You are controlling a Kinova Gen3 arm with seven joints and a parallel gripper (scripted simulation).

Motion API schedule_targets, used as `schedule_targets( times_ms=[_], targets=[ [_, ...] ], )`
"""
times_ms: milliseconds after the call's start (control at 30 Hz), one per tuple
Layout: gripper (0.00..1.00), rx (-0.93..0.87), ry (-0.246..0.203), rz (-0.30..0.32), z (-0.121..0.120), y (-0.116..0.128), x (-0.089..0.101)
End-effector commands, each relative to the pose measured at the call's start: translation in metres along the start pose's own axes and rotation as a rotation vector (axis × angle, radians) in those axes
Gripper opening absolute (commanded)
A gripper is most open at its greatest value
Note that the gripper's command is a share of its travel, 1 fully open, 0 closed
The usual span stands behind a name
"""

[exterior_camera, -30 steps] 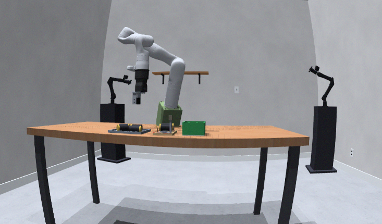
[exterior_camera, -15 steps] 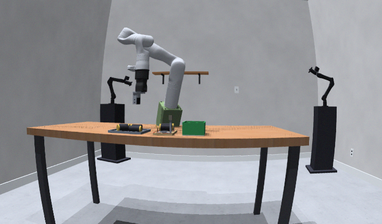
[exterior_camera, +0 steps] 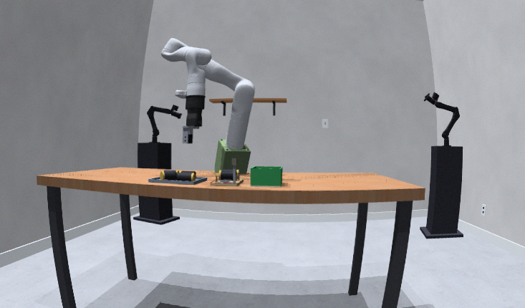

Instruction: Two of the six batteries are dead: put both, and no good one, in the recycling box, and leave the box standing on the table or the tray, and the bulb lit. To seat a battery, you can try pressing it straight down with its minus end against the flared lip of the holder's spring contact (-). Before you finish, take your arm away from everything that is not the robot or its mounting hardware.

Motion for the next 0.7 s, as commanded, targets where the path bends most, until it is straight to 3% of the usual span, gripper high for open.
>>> schedule_targets(
  times_ms=[0, 667],
  targets=[
    [0.90, 0.003, -0.001, 0.000, -0.0001, -0.0001, 0.0004],
    [0.90, 0.016, -0.001, 0.000, -0.0001, -0.0001, 0.0004]
  ],
)
Point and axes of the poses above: the point where the finger pads meet when closed, its own x axis back along the fingers, its own z axis across the jaws, y = z × x, the point moved 10 cm from there along x, back along the fingers, and after that the axes turned 6 degrees about x, right-handed, at the moved point
